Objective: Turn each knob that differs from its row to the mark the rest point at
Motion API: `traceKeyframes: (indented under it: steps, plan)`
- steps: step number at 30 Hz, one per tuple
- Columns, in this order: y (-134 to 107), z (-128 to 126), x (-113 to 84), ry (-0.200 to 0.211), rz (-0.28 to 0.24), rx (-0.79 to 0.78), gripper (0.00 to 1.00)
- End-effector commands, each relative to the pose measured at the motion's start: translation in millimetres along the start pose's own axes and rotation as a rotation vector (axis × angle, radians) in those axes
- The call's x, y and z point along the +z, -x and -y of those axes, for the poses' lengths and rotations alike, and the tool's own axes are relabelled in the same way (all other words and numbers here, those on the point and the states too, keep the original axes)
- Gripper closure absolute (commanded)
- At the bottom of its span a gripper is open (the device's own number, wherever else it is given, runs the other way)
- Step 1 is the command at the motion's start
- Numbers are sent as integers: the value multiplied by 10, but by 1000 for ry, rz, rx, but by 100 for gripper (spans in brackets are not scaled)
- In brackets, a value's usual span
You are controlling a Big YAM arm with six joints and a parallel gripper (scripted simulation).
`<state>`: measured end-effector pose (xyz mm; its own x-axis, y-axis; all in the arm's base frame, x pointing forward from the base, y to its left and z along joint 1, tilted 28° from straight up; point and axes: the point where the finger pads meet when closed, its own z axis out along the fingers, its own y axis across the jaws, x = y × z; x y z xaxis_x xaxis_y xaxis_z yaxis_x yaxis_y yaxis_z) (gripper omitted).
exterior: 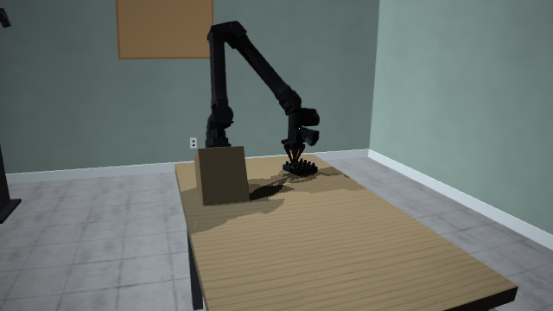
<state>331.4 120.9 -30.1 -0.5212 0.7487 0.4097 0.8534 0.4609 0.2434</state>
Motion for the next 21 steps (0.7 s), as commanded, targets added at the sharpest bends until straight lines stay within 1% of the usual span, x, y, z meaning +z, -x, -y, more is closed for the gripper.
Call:
traceKeyframes:
  steps: [1, 9, 21]
  plan:
    - [-13, -8, 14, -4, 4, 1, 82]
    - [10, -77, 3, 1, 6, -2, 82]
    - [9, -81, -1, 2, 6, -3, 82]
